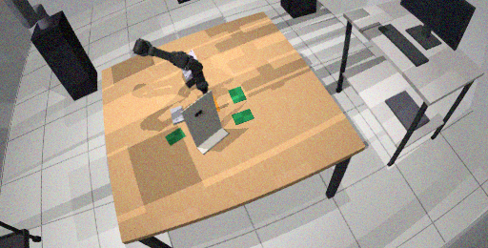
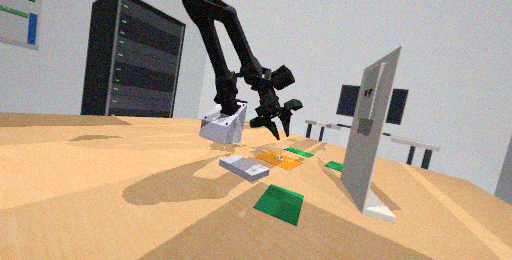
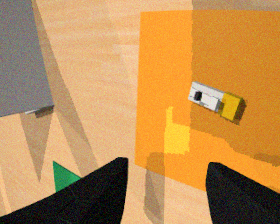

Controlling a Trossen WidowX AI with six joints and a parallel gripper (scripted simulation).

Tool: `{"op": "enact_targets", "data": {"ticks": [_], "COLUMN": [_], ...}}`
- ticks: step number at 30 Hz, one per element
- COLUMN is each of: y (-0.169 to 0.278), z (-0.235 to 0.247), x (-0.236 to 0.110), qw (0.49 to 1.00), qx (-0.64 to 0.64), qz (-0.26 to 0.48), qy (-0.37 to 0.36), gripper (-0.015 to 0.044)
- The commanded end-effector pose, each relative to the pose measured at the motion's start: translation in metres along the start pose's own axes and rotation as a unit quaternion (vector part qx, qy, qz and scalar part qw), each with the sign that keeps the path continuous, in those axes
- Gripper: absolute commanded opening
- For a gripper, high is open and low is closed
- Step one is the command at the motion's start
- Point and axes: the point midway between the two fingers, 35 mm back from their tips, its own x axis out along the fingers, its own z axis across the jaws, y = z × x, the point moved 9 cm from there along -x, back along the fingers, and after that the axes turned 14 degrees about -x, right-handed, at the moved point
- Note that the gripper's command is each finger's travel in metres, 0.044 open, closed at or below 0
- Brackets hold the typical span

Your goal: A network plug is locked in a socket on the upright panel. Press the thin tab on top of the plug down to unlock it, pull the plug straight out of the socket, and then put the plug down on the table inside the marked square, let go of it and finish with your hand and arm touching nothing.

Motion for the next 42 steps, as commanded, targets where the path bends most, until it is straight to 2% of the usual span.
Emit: {"op": "enact_targets", "data": {"ticks": [1, 42], "y": [-0.001, -0.008], "z": [0.004, 0.018], "x": [-0.003, -0.036], "qw": [1.0, 1.0], "qx": [0.005, 0.004], "qz": [-0.003, -0.007], "qy": [-0.002, -0.004], "gripper": [0.0156, 0.0156]}}
